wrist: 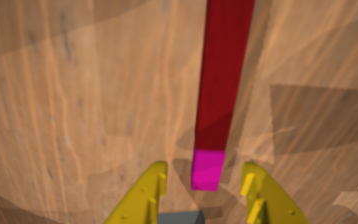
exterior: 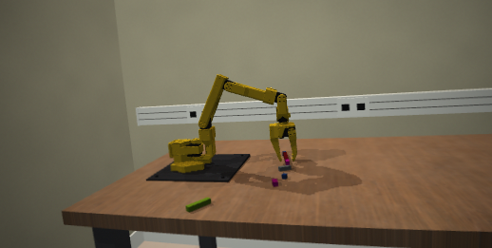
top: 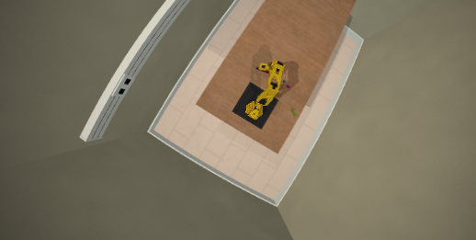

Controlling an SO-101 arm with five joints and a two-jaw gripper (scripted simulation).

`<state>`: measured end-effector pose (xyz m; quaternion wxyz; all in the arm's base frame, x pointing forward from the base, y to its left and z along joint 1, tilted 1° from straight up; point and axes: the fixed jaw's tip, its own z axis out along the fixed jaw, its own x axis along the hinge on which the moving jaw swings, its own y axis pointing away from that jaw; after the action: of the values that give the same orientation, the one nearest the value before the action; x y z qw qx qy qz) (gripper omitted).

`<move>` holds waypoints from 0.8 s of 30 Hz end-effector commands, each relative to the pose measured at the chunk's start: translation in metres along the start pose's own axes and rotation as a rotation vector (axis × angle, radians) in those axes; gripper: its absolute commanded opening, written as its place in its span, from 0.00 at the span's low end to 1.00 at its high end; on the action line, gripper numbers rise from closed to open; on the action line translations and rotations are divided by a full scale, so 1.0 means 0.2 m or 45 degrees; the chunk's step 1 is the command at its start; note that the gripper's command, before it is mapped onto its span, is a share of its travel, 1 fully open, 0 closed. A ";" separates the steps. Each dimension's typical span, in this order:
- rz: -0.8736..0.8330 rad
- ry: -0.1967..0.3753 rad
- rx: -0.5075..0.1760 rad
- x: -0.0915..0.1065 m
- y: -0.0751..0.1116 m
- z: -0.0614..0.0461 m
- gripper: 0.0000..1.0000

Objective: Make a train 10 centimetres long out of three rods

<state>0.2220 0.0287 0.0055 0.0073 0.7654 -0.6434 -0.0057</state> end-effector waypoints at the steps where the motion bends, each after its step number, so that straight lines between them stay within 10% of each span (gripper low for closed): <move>1: 0.005 -0.001 0.007 -0.01 0.01 0.00 0.17; 24: 0.005 -0.001 0.007 -0.01 0.00 -0.05 0.17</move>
<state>0.2201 0.0284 0.0093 0.0097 0.7654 -0.6434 -0.0079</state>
